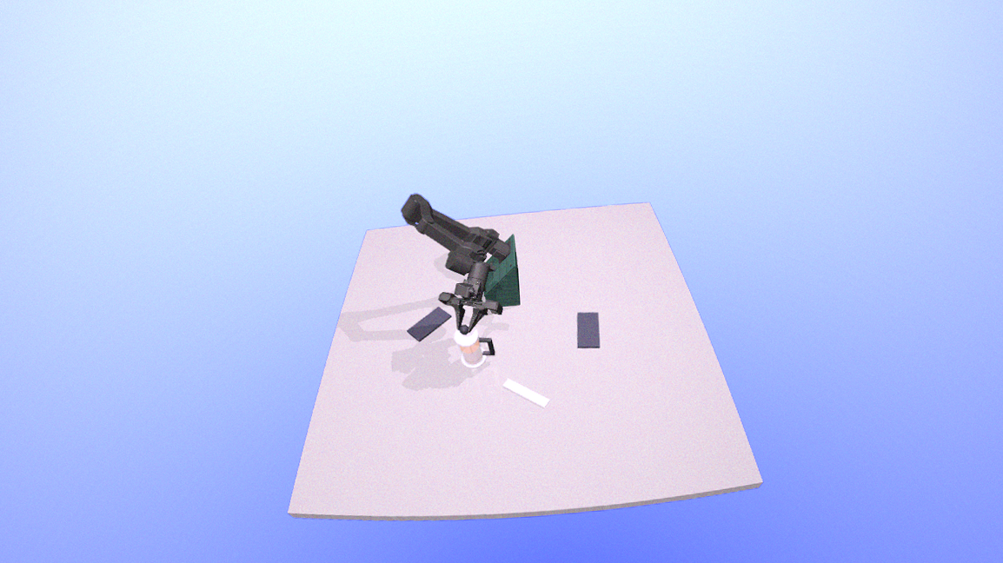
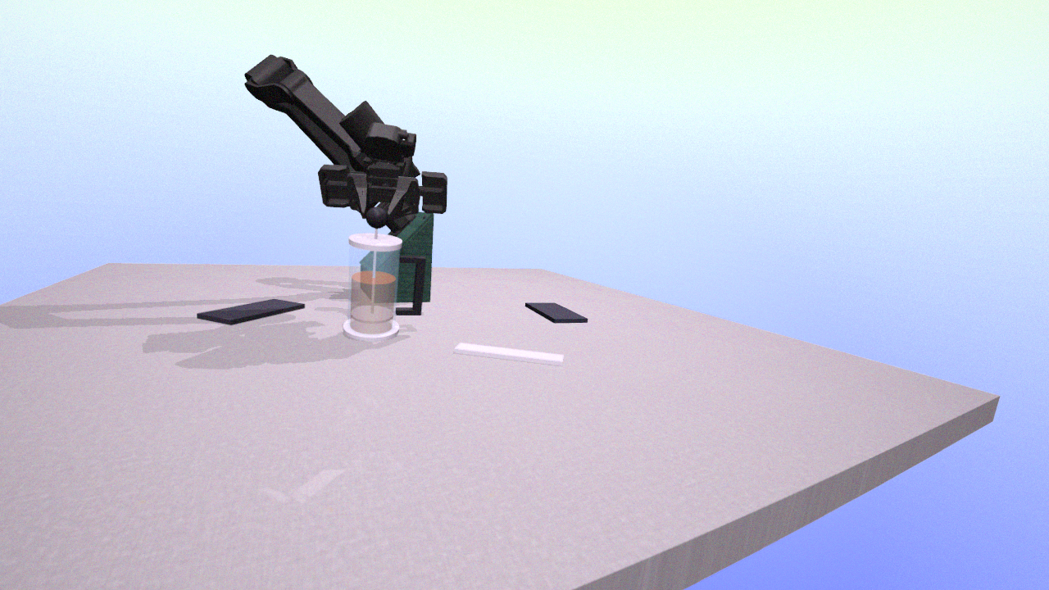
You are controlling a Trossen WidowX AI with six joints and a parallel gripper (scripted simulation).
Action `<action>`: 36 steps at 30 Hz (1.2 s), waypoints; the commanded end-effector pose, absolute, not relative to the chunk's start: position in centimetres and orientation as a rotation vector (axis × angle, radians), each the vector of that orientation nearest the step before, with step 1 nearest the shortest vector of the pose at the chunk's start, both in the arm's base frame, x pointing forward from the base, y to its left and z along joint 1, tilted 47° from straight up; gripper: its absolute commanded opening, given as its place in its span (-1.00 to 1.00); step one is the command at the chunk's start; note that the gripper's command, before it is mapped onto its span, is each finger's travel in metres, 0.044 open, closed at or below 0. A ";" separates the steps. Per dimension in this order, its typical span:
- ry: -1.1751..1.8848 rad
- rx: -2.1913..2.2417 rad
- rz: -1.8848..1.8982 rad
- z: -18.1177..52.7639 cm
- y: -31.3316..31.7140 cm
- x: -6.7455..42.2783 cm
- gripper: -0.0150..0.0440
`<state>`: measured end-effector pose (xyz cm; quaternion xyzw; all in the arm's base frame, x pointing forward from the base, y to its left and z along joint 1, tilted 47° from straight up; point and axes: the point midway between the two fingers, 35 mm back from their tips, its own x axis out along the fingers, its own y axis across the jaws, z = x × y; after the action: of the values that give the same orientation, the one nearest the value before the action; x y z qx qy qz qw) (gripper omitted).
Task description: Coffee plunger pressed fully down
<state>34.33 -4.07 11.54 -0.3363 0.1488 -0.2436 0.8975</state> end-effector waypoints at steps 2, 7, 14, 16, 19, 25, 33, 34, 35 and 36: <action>0.309 -0.697 -0.504 11.5 -4.1 34.3 -0.07; 0.309 -0.697 -0.504 11.5 -4.1 34.3 0.28; 0.309 -0.697 -0.504 11.5 -4.1 34.3 0.90; 0.309 -0.697 -0.504 11.5 -4.1 34.3 1.00; 0.310 -0.696 -0.504 11.6 -3.9 34.3 1.00; 0.326 -0.695 -0.506 14.0 -0.8 33.2 1.00; 0.330 -0.703 -0.511 16.5 1.7 31.2 1.00; 0.330 -0.703 -0.511 16.5 1.7 31.2 1.00; 0.330 -0.703 -0.511 16.5 1.7 31.2 1.00; 0.330 -0.703 -0.511 16.5 1.7 31.2 1.00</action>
<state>31.35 1.44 15.87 -0.3427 0.1627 -0.2427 0.8929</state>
